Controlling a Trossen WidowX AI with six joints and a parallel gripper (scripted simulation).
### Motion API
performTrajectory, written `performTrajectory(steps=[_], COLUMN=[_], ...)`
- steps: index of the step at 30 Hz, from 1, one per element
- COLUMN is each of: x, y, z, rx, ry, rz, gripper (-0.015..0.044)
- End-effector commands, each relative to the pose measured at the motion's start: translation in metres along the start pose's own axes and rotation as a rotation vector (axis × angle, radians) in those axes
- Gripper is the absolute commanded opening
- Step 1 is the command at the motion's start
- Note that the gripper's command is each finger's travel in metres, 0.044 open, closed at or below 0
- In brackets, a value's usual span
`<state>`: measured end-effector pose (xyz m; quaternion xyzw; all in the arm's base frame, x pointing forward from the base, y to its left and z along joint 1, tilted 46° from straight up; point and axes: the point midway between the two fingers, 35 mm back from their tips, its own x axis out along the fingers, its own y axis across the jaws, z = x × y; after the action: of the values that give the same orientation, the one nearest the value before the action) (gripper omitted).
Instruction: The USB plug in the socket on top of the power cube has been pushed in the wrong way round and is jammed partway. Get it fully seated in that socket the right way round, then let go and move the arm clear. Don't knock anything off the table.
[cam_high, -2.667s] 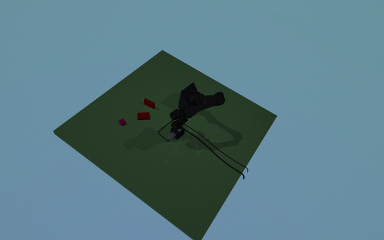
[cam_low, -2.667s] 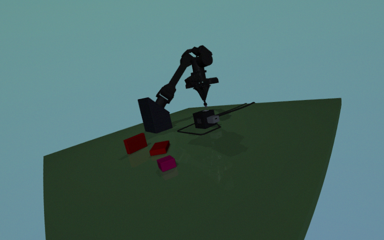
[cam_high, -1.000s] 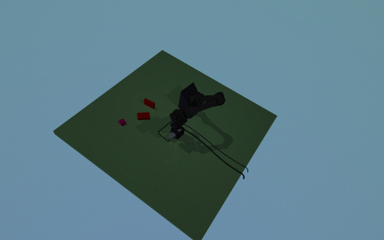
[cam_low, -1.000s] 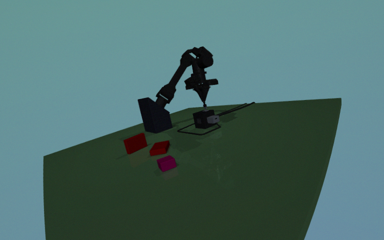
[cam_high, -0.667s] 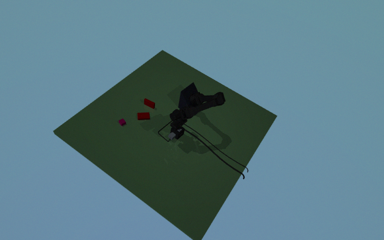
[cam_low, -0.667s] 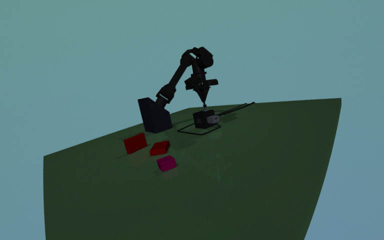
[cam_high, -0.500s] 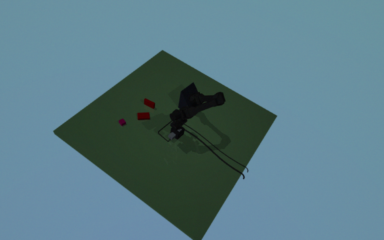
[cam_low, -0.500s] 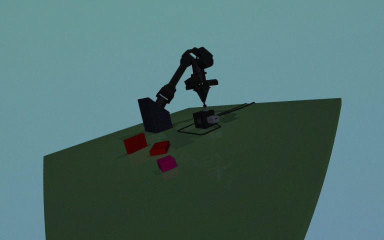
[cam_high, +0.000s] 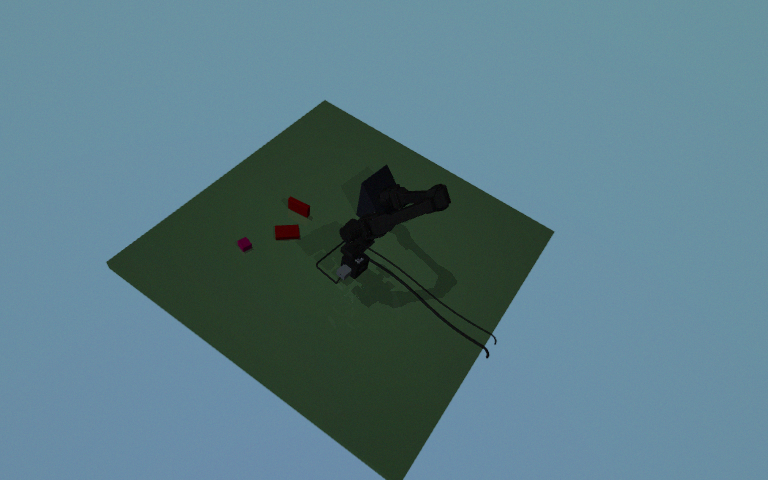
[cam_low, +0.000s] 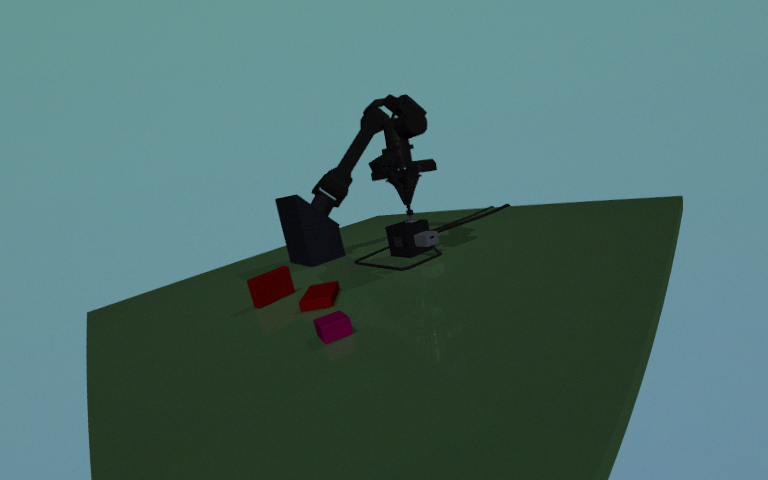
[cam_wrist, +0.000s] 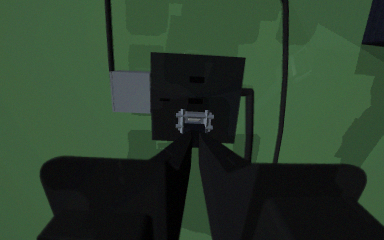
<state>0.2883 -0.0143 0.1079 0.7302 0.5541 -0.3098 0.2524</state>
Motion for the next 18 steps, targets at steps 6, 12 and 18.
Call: performTrajectory(steps=[6, 12, 18], x=[0.0016, 0.0023, 0.0030], y=[-0.0010, -0.0010, -0.0010], z=[0.0005, 0.0005, 0.0004], rx=[0.006, 0.006, 0.006], ry=[-0.002, -0.002, -0.002], rz=[-0.001, -0.001, -0.001], gripper=[0.0000, 0.0000, 0.0000])
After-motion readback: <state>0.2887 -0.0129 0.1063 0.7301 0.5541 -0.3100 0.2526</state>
